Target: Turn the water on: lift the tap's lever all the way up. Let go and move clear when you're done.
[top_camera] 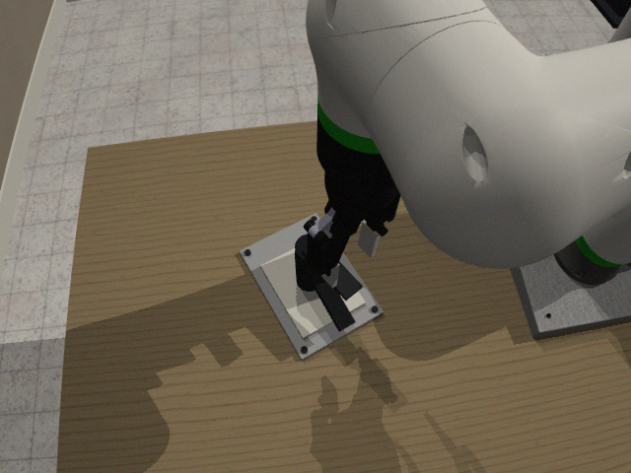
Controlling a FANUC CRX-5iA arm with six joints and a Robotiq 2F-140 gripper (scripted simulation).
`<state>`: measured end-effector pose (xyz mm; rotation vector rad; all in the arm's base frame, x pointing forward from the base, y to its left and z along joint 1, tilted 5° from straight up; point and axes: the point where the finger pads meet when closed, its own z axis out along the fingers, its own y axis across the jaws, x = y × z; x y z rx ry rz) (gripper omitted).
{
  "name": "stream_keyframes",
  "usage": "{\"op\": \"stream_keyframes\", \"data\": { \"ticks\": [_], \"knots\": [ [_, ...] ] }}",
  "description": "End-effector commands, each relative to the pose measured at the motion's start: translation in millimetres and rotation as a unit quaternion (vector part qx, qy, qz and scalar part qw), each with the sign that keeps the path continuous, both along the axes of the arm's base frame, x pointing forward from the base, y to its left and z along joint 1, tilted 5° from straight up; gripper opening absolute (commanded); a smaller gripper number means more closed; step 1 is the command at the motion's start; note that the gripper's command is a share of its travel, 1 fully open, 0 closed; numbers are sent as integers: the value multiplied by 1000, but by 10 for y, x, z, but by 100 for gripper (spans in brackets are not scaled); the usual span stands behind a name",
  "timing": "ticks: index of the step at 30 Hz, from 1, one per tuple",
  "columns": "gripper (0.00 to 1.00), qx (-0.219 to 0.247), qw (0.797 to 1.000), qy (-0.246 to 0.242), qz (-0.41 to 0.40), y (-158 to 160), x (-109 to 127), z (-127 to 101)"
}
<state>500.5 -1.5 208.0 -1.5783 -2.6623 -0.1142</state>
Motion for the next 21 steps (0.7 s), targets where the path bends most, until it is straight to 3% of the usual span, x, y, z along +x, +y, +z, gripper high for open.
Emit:
{"op": "stream_keyframes", "data": {
  "ticks": [1,21],
  "knots": [
    [42,0,1000,0,0,2,1,-28],
    [42,0,1000,0,0,23,-1,-288]
  ]
}}
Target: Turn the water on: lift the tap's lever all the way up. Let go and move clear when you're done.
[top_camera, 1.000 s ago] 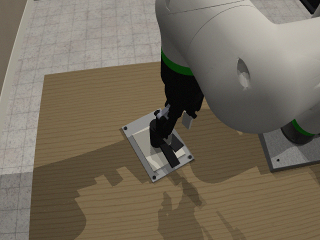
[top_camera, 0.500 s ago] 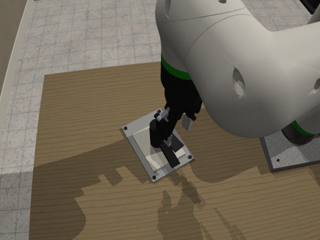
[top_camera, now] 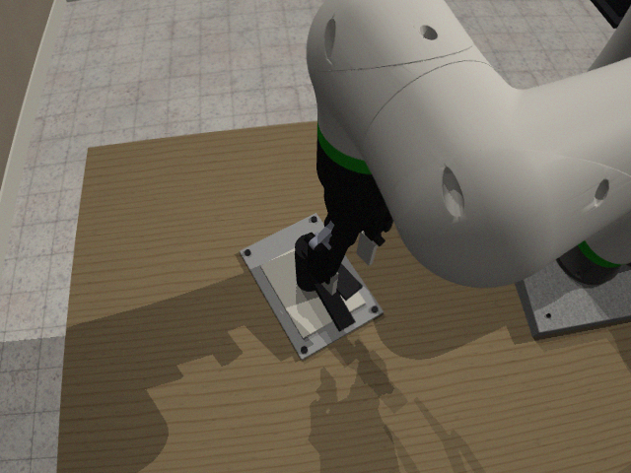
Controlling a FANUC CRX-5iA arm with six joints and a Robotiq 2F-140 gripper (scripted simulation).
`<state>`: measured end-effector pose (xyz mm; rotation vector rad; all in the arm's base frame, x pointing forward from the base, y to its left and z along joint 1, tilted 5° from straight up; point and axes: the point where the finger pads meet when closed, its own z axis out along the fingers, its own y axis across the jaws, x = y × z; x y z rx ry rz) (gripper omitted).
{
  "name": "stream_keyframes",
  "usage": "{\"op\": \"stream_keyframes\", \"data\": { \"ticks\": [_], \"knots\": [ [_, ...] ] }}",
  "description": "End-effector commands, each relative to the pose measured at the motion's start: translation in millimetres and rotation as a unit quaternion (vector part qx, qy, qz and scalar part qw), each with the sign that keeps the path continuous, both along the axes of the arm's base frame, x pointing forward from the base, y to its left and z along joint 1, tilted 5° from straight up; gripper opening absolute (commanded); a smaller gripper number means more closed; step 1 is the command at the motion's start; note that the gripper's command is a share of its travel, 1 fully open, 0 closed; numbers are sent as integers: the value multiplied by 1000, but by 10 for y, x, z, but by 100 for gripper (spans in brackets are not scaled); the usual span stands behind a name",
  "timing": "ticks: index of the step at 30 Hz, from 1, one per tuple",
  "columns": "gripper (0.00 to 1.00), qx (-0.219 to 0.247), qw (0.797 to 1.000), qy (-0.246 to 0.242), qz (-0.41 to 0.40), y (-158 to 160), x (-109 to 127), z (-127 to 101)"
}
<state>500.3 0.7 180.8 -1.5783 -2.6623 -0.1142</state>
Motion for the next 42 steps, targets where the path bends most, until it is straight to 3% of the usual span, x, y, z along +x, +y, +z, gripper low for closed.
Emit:
{"op": "stream_keyframes", "data": {
  "ticks": [1,14,42],
  "knots": [
    [42,0,1000,0,0,3,1,-33],
    [42,0,1000,0,0,16,0,-194],
    [42,0,1000,0,0,18,0,-222]
  ]
}}
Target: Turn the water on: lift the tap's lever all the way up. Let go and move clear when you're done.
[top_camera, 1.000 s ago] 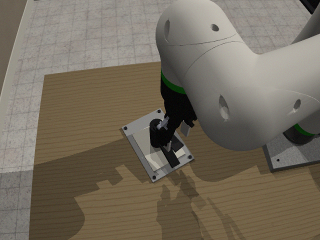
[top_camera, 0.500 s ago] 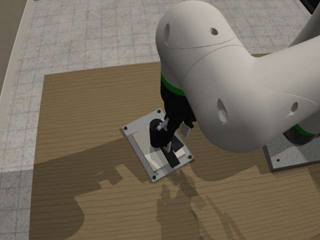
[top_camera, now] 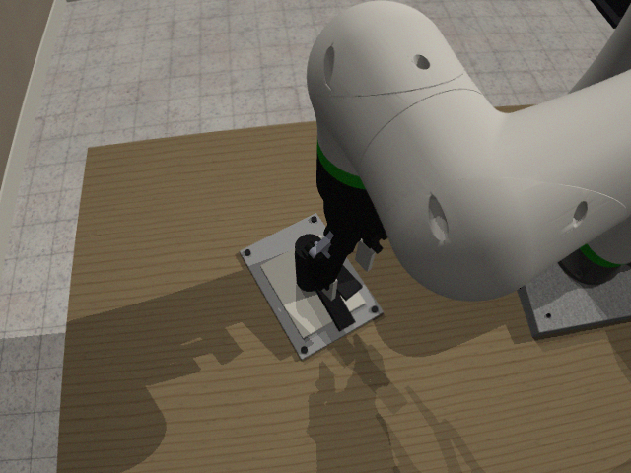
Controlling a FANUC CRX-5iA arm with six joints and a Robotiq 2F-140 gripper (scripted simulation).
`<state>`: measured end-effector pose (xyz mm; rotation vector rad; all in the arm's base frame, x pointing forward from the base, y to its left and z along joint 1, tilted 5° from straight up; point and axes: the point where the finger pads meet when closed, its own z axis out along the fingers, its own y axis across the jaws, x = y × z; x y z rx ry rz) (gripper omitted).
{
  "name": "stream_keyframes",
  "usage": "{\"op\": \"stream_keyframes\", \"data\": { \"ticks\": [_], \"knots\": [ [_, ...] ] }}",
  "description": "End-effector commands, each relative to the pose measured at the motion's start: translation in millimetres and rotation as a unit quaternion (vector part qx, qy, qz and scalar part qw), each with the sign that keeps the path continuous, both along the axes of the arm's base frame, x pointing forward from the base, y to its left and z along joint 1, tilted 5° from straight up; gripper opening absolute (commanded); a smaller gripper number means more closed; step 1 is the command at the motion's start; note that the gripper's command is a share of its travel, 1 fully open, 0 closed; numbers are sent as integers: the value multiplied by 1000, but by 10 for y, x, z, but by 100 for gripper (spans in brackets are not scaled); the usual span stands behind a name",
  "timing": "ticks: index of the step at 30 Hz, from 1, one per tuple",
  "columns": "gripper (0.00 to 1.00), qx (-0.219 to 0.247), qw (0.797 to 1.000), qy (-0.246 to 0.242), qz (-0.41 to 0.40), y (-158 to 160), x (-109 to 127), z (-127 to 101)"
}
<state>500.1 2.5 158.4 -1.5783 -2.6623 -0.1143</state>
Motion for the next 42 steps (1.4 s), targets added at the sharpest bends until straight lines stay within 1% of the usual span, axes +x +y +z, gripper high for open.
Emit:
{"op": "stream_keyframes", "data": {
  "ticks": [1,29,42],
  "knots": [
    [42,0,1000,0,0,0,2,2],
    [42,0,1000,0,0,0,2,0],
    [42,0,1000,0,0,5,2,-55]
  ]
}}
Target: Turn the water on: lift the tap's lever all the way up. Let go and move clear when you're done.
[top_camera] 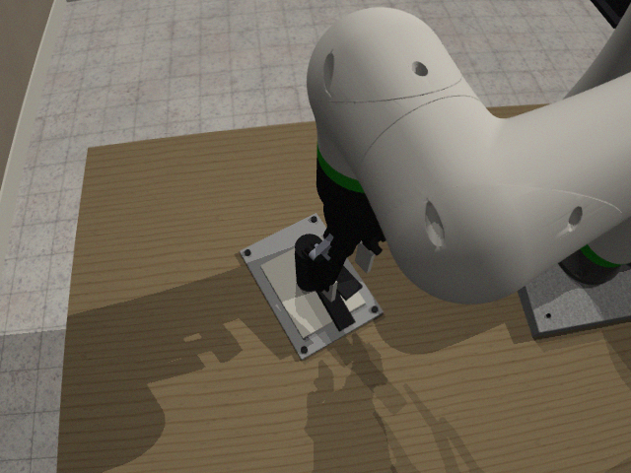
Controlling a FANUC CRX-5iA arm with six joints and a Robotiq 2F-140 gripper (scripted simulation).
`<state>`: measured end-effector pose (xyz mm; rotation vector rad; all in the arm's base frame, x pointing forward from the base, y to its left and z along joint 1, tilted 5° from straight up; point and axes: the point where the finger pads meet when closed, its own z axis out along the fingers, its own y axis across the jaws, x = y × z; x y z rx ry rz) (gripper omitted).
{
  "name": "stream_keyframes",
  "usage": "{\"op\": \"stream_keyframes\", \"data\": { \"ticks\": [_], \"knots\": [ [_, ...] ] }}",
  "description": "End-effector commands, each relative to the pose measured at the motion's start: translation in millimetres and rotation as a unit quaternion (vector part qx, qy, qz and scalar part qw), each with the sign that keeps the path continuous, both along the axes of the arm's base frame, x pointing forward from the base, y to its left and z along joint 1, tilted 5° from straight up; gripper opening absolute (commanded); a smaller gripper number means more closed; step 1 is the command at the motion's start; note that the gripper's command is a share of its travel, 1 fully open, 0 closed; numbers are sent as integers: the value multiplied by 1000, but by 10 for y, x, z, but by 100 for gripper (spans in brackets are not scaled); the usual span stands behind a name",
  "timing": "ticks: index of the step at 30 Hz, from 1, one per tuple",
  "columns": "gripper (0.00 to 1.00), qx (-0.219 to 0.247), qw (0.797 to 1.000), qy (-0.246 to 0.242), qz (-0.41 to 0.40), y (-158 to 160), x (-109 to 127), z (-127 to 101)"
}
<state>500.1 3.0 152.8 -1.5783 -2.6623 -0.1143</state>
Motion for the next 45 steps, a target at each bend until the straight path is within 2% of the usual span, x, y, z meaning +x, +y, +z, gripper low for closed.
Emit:
{"op": "stream_keyframes", "data": {
  "ticks": [1,30,45],
  "knots": [
    [42,0,1000,0,0,1,2,-9],
    [42,0,1000,0,0,31,2,-358],
    [42,0,1000,0,0,36,2,-415]
  ]
}}
